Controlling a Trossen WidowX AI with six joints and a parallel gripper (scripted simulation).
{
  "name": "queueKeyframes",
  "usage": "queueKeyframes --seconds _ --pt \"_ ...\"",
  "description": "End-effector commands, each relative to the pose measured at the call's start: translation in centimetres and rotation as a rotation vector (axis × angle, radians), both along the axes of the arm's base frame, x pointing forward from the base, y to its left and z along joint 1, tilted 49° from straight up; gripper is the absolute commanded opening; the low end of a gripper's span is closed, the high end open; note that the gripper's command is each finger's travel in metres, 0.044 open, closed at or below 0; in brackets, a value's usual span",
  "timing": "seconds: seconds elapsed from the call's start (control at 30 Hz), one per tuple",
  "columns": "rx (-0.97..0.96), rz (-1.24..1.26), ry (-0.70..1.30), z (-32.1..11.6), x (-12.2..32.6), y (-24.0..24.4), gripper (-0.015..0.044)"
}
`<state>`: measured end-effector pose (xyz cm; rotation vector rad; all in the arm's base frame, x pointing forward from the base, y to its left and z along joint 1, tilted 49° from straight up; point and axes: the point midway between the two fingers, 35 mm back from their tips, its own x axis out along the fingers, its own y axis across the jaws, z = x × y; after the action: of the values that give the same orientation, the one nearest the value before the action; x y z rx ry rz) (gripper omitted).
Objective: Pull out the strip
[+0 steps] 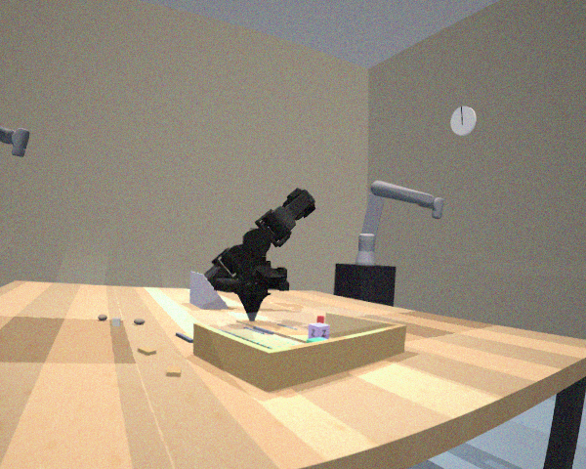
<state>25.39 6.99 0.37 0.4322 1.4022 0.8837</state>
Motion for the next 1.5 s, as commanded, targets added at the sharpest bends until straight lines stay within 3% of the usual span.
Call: queueKeyframes --seconds 0.0,1.47 --pt "-0.007 0.013 0.015 -0.4 -1.1 0.0 0.0000" --pt "-0.009 0.013 0.018 -1.5 -7.6 -1.7 0.0000"
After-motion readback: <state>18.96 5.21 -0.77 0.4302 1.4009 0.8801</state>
